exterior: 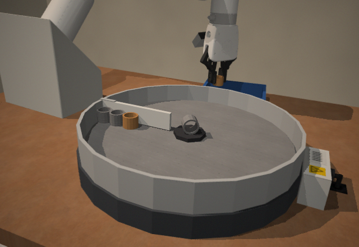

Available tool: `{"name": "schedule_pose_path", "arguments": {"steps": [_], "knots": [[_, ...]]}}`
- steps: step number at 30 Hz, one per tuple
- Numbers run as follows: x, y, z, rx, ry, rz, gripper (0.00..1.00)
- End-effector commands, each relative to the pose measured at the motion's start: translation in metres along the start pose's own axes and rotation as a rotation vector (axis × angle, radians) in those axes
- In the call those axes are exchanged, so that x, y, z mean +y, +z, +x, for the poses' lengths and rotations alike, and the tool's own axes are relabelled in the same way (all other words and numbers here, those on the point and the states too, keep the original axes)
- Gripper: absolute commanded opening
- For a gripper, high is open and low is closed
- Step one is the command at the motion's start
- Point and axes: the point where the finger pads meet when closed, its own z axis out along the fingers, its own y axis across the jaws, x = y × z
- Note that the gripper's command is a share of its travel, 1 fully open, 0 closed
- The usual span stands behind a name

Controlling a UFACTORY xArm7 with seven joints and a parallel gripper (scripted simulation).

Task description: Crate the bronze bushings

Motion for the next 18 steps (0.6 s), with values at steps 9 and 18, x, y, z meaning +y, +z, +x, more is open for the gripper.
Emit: {"name": "schedule_pose_path", "arguments": {"steps": [9,18], "knots": [[0.001,0.002,-0.001,-0.002,0.000,-0.002,0.00],[0.001,0.015,-0.001,-0.002,0.000,-0.002,0.00]]}}
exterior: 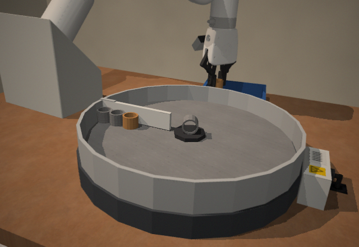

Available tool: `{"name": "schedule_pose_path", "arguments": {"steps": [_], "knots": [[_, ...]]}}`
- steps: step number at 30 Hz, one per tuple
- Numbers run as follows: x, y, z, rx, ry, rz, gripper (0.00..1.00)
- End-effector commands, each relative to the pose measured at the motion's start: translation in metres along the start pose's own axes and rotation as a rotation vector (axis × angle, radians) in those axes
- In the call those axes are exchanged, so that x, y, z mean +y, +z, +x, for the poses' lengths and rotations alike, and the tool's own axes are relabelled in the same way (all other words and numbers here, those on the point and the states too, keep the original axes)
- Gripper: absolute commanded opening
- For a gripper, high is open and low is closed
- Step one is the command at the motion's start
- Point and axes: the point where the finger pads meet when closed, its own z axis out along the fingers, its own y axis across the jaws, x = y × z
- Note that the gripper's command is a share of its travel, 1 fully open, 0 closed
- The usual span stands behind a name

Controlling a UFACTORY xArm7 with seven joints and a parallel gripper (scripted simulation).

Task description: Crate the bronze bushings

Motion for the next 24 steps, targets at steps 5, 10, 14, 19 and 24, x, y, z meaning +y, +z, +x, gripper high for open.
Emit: {"name": "schedule_pose_path", "arguments": {"steps": [5,10,14,19,24], "knots": [[0.001,0.011,-0.001,-0.003,0.000,-0.002,0.00],[0.001,0.018,-0.001,-0.003,0.000,-0.002,0.00],[0.001,0.024,-0.001,-0.003,0.000,-0.002,0.00],[0.001,0.029,-0.001,-0.003,0.000,-0.002,0.00],[0.001,0.030,-0.001,-0.003,0.000,-0.002,0.00]]}}
